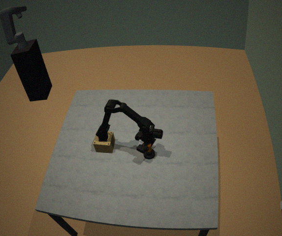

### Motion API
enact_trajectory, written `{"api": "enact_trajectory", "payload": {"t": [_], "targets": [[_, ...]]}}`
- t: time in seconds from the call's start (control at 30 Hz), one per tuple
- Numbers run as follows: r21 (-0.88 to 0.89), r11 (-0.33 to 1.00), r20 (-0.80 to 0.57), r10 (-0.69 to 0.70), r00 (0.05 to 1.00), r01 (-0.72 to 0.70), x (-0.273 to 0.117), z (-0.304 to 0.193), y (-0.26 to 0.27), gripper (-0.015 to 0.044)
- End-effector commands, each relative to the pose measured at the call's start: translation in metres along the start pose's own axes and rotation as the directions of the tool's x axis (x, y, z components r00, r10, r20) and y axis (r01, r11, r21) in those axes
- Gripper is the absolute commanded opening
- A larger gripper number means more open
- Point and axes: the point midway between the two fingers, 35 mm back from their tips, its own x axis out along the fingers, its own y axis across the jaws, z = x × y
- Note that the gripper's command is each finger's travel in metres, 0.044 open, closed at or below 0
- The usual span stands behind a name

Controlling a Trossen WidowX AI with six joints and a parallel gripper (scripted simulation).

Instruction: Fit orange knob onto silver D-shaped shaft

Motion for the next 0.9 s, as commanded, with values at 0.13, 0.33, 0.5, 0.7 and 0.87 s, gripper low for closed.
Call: {"api": "enact_trajectory", "payload": {"t": [0.13, 0.33, 0.5, 0.7, 0.87], "targets": [[-0.005, 1.0, -0.001, -0.002, 1.0, 0.002, 0.0007, -0.0007, 0.0, 0.0], [-0.005, 1.0, -0.001, -0.002, 1.0, 0.002, 0.0006, -0.0009, 0.0, 0.0], [-0.005, 1.0, -0.001, -0.002, 1.0, 0.002, 0.0016, -0.001, 0.0, 0.0], [-0.005, 1.0, -0.001, -0.002, 1.0, 0.002, -0.0041, -0.001, -0.0001, 0.0], [-0.129, 0.992, -0.001, -0.002, 1.0, 0.002, -0.0046, -0.001, -0.0004, 0.0]]}}
